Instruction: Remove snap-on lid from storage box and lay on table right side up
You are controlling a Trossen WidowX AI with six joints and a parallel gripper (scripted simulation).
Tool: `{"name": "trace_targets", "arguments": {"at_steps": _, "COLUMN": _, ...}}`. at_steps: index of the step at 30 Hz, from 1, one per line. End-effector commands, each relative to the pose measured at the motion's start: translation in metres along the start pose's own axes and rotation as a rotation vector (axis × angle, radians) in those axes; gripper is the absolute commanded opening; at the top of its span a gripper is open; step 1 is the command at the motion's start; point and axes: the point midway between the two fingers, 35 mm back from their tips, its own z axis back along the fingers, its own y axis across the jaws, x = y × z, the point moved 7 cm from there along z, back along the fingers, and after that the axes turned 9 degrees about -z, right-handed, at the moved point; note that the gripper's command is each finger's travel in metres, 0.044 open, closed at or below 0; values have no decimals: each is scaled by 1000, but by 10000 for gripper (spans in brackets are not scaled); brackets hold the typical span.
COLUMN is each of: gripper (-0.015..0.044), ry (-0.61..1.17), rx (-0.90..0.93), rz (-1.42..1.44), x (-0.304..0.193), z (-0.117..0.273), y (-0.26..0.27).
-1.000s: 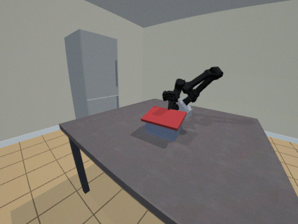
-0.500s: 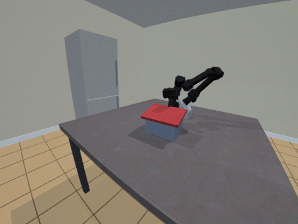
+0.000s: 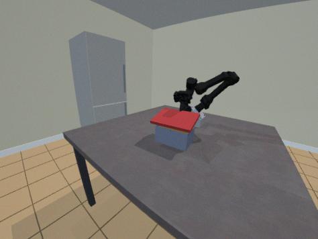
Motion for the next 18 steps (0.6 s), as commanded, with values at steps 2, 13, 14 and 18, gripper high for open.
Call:
{"name": "trace_targets", "arguments": {"at_steps": 2, "gripper": 0, "ry": 2, "rx": 16, "rz": 17, "x": -2, "z": 6, "y": 9}}
{"name": "trace_targets", "arguments": {"at_steps": 13, "gripper": 0, "ry": 2, "rx": 15, "rz": 17, "x": -4, "z": 15, "y": 20}}
{"name": "trace_targets", "arguments": {"at_steps": 14, "gripper": 0, "ry": 2, "rx": 15, "rz": 17, "x": -4, "z": 16, "y": 21}}
{"name": "trace_targets", "arguments": {"at_steps": 18, "gripper": 0, "ry": 2, "rx": 15, "rz": 17, "x": -5, "z": 20, "y": 25}}
